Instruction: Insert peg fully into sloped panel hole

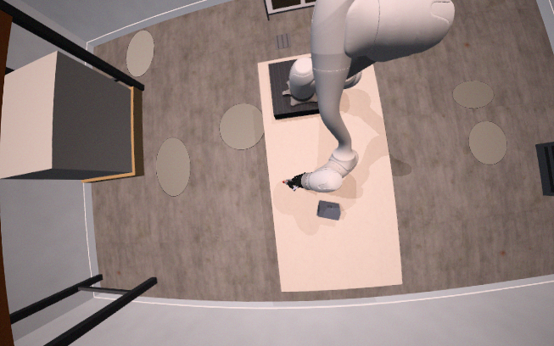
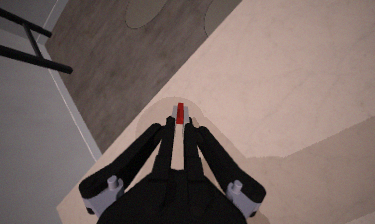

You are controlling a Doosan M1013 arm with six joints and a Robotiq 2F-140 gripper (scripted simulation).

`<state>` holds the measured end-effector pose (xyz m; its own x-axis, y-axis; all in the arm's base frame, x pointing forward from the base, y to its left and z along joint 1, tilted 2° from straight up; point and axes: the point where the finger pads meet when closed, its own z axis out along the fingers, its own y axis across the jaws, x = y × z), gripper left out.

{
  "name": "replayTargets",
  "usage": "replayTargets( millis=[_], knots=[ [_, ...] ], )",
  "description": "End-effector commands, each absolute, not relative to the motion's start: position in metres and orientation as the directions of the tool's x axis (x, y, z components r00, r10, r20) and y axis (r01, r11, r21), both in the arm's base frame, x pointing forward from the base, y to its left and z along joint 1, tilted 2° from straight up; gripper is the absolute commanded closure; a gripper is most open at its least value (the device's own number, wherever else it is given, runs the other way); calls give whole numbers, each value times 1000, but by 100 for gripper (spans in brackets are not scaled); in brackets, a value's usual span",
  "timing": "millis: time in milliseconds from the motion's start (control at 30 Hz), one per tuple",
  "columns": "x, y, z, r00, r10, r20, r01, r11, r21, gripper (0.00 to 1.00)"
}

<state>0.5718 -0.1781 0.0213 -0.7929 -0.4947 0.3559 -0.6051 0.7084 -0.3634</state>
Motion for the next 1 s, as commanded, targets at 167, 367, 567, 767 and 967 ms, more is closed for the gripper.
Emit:
replayTargets(
  millis=[167,367,567,767,967],
  knots=[
    [572,-178,24,-734,-548,400,-677,629,-382,100],
    [574,-177,26,-681,-587,438,-732,556,-393,100],
    [576,-176,28,-634,-616,468,-774,492,-400,100],
    [578,-173,31,-584,-640,499,-811,425,-403,100],
    [582,-170,34,-521,-665,535,-849,341,-404,100]
  ],
)
